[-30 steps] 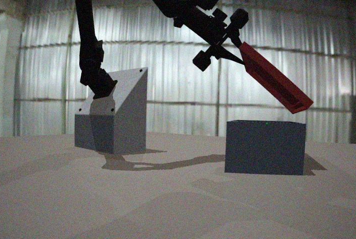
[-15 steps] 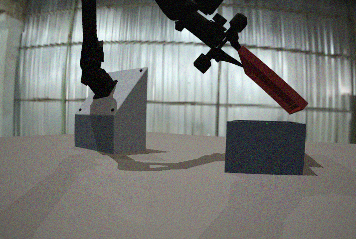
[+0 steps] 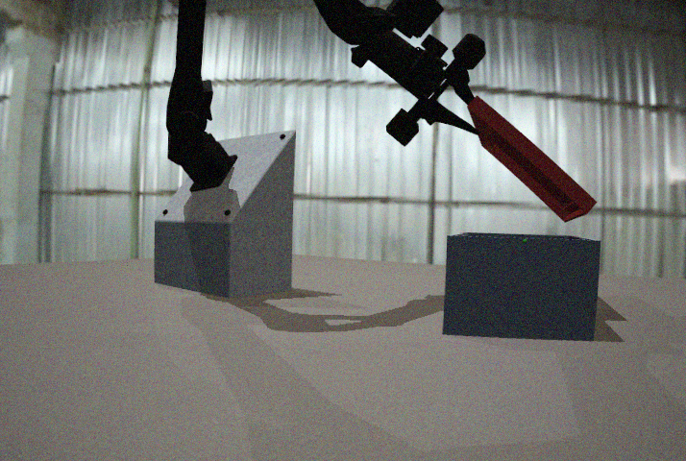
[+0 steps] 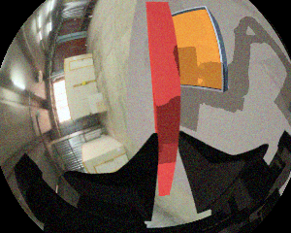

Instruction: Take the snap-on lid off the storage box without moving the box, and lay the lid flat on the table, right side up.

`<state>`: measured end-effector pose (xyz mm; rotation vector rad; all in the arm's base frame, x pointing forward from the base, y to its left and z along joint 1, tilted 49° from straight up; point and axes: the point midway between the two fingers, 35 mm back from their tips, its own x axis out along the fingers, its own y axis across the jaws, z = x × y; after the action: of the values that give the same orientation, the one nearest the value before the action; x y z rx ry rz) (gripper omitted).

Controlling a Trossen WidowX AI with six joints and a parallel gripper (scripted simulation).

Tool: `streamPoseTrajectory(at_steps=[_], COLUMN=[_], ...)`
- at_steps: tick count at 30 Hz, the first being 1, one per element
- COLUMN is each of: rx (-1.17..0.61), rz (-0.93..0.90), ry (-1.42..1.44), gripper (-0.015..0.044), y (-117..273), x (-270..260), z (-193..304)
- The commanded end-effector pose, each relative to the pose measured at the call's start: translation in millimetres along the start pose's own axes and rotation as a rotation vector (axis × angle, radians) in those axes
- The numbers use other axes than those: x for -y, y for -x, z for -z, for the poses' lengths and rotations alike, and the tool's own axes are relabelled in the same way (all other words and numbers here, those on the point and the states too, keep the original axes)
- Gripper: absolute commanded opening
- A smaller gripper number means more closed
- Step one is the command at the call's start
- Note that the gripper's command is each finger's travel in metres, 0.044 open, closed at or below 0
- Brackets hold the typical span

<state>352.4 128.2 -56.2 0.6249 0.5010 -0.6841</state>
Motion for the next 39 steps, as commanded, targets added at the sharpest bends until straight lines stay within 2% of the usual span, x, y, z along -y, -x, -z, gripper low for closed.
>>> streamPoseTrajectory(at_steps=[1,39], rx=[0.003,-0.001], rz=[-0.009,-0.011], ry=[-0.011,-0.016], gripper=[0.0000,0.0000], y=[2,11], x=[-3,1], z=[8,84])
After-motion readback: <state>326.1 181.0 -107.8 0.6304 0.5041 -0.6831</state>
